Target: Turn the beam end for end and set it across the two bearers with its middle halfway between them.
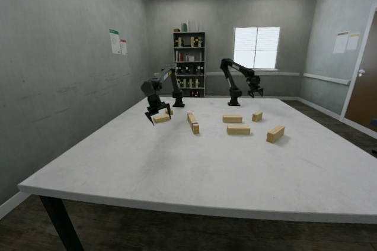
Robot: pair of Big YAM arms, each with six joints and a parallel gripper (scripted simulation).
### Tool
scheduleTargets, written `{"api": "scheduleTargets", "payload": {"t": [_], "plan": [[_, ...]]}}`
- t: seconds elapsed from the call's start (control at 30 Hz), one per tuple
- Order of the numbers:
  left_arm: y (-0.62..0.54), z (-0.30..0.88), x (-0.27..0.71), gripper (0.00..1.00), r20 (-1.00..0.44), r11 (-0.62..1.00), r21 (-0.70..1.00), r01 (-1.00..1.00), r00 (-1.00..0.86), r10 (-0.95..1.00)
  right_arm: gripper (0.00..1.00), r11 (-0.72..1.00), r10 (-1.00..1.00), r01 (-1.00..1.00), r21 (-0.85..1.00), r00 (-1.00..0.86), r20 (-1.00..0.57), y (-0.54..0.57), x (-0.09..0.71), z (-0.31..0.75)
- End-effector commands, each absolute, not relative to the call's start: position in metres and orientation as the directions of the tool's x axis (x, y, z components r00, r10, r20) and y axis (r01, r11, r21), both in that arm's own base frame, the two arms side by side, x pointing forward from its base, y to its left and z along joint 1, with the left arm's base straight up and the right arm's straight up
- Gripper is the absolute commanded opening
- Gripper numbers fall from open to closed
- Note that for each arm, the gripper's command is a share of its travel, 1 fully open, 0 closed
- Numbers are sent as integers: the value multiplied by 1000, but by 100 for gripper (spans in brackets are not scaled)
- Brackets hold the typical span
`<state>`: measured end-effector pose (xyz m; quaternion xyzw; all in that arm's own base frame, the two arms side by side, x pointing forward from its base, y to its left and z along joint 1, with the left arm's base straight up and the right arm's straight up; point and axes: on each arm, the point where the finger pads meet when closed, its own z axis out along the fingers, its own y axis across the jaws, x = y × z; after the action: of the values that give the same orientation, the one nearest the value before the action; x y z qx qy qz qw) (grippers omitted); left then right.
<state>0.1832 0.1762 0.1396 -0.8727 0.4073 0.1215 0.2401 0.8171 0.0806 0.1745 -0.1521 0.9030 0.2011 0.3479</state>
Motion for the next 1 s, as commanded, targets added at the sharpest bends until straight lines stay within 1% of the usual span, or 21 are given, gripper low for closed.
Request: {"api": "scheduleTargets", "payload": {"t": [0.0, 0.3, 0.37, 0.6, 0.87, 0.93, 0.97], "plan": [[157, 163, 235, 100, -446, -347, -356, -868, 484, -753, 100, 871, -171, -459, 173, -614, -770, 109, 781, 236], [112, 172, 290, 100, -521, 1, -330, -944, 181, -834, 100, 887, -201, -440, 143, -646, -737, 136, 705, 218], [112, 172, 290, 100, -521, 1, -330, -944, 181, -834, 100, 887, -201, -440, 143, -646, -737, 136, 705, 218], [80, 177, 329, 100, -565, 248, -298, -922, -39, -824, 100, 896, -237, -430, 108, -671, -702, 160, 635, 201], [48, 183, 368, 100, -610, 485, -252, -837, -252, -751, 100, 906, -278, -418, 64, -701, -656, 189, 550, 179], [48, 183, 368, 100, -610, 485, -252, -837, -252, -751, 100, 906, -278, -418, 64, -701, -656, 189, 550, 179], [44, 183, 373, 100, -614, 510, -245, -824, -275, -740, 100, 907, -283, -417, 58, -704, -651, 192, 541, 177]]}}
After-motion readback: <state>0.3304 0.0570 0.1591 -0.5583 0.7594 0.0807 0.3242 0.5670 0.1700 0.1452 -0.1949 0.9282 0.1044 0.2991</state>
